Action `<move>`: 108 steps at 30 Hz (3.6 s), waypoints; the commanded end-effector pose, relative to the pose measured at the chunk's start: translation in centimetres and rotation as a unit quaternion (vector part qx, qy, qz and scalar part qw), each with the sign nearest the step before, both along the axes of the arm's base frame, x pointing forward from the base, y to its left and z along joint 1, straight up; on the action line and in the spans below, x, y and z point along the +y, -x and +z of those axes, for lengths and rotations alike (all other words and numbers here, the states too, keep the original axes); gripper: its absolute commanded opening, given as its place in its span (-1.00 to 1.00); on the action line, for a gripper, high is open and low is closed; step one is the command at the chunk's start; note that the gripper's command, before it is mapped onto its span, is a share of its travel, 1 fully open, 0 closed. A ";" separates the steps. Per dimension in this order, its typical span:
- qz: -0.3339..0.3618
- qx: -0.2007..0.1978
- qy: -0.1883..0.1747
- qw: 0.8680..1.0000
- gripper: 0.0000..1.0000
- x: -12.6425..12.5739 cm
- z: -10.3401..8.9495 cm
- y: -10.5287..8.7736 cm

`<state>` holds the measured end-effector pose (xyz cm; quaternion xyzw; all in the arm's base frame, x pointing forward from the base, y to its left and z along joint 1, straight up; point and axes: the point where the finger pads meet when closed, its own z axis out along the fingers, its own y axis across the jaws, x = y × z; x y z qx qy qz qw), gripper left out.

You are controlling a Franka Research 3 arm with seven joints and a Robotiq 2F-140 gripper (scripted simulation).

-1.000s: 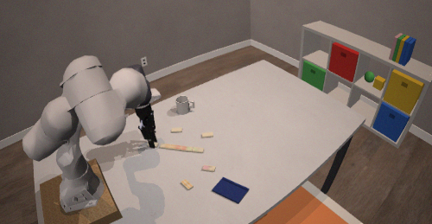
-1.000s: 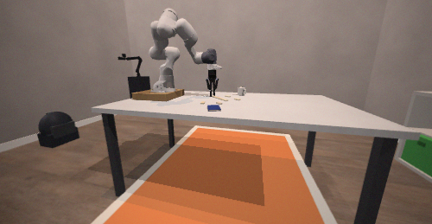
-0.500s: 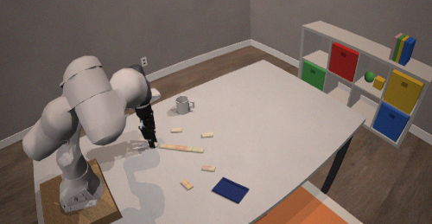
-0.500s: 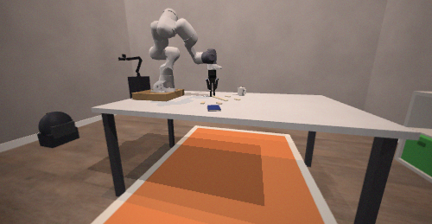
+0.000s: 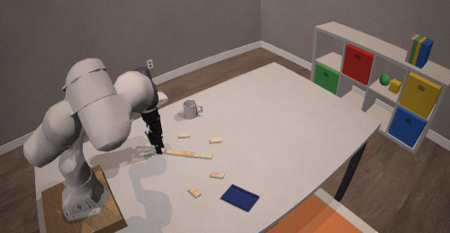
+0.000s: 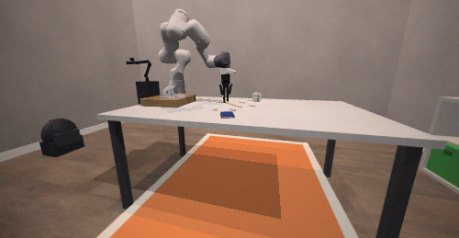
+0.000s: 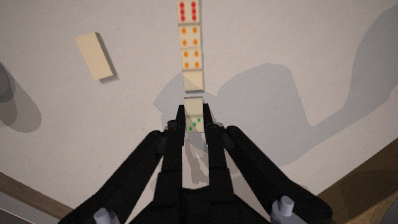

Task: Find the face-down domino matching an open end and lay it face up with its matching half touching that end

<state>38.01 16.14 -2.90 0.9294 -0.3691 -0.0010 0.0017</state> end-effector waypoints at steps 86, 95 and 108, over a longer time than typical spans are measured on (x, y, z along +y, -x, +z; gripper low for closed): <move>0.001 0.002 0.000 1.000 -0.56 -1.0 0.0 -0.7; 0.001 0.002 0.000 1.000 -0.56 -1.0 0.0 -0.7; 0.001 0.002 0.000 1.000 -0.56 -1.1 0.0 -0.6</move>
